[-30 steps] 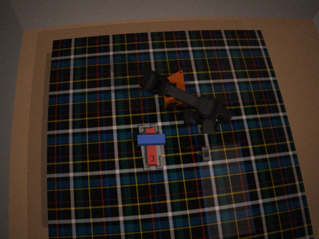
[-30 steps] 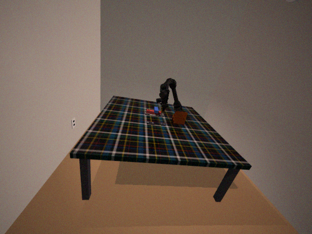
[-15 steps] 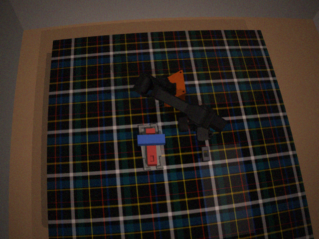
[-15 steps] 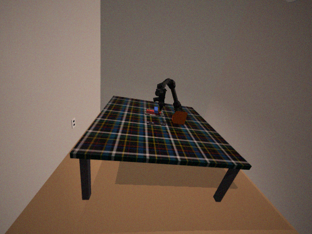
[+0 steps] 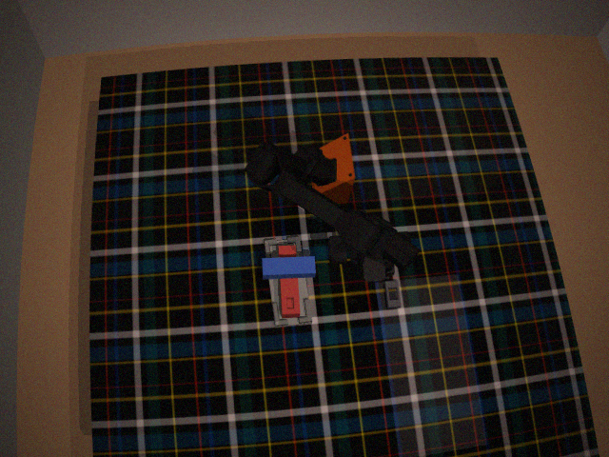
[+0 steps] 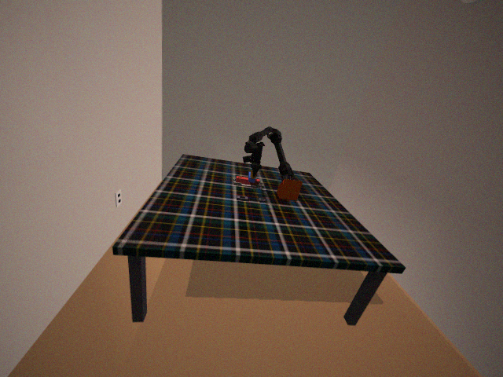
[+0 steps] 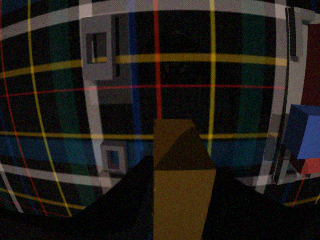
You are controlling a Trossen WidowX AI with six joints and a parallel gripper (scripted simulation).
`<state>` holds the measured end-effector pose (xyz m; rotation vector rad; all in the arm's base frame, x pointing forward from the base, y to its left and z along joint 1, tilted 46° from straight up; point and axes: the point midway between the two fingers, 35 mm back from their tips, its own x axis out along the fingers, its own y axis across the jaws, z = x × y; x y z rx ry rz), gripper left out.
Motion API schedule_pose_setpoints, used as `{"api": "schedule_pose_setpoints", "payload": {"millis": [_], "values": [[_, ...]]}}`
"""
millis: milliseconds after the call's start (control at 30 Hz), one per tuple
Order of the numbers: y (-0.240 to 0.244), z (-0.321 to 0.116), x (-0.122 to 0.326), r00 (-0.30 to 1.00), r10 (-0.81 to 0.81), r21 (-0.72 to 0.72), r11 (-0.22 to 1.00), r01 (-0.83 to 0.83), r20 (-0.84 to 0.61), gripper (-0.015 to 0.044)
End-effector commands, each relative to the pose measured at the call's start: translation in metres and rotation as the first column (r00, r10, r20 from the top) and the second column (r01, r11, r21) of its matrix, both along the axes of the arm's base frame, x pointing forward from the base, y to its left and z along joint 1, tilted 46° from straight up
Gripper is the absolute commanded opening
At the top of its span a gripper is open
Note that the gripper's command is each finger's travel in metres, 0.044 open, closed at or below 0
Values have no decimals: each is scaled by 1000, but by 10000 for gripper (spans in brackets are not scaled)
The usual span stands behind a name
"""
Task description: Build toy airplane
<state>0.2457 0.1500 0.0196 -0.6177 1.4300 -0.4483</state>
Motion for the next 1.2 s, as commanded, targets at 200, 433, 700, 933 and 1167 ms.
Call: {"api": "schedule_pose_setpoints", "payload": {"millis": [200, 433, 700, 933, 1167], "values": [[-14, 18, 23, 1000, 14, 9, 1000, -14, 20, 0], [-28, 28, 35, 1000, 20, 3, 1000, -20, 23, 0], [-44, 39, 48, 999, 25, -7, 1000, -25, 26, 0], [-60, 50, 58, 999, 28, -18, 999, -28, 28, 0], [-76, 60, 68, 999, 31, -32, 999, -30, 29, 0]]}}
